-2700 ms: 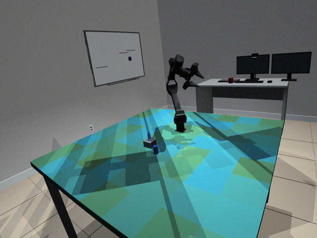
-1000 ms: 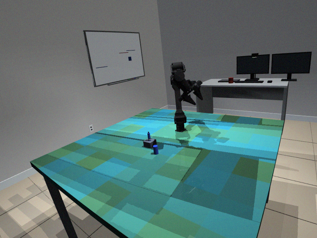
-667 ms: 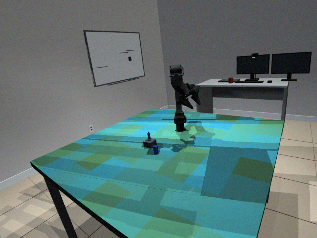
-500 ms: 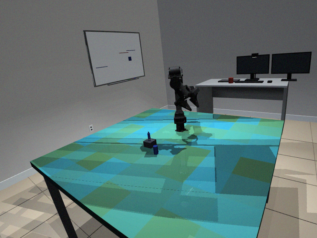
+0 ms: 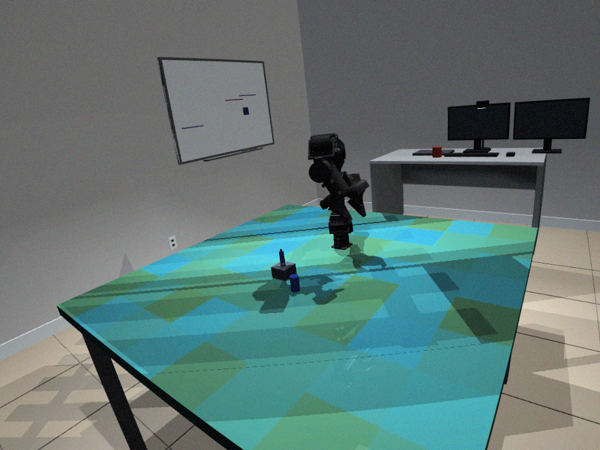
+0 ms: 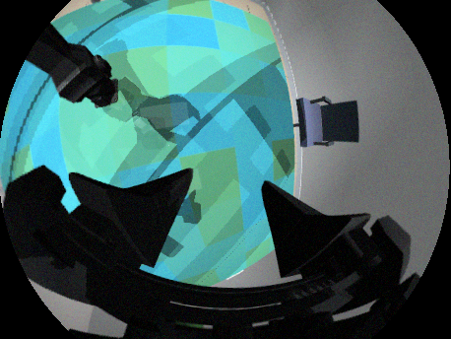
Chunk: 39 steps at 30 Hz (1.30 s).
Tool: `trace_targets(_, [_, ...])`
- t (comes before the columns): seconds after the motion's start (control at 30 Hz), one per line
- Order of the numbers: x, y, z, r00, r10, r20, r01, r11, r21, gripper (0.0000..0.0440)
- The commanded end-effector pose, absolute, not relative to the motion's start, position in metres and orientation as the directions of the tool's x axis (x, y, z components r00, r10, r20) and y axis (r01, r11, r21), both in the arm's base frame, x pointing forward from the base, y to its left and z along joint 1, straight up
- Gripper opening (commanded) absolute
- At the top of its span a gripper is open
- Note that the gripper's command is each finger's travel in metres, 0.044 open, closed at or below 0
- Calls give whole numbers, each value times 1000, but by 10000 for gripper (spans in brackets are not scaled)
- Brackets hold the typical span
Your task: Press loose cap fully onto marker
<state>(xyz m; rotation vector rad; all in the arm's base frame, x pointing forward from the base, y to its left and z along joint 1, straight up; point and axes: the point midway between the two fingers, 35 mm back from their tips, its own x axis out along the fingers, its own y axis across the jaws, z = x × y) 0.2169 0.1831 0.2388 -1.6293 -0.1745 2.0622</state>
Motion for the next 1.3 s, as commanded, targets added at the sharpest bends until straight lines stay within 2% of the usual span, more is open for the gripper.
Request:
trace_targets(0.0, [227, 179, 233, -152, 441, -884, -306, -872, -382, 323])
trace_targets(1.27, [322, 105, 175, -119, 271, -955, -395, -895, -205, 318])
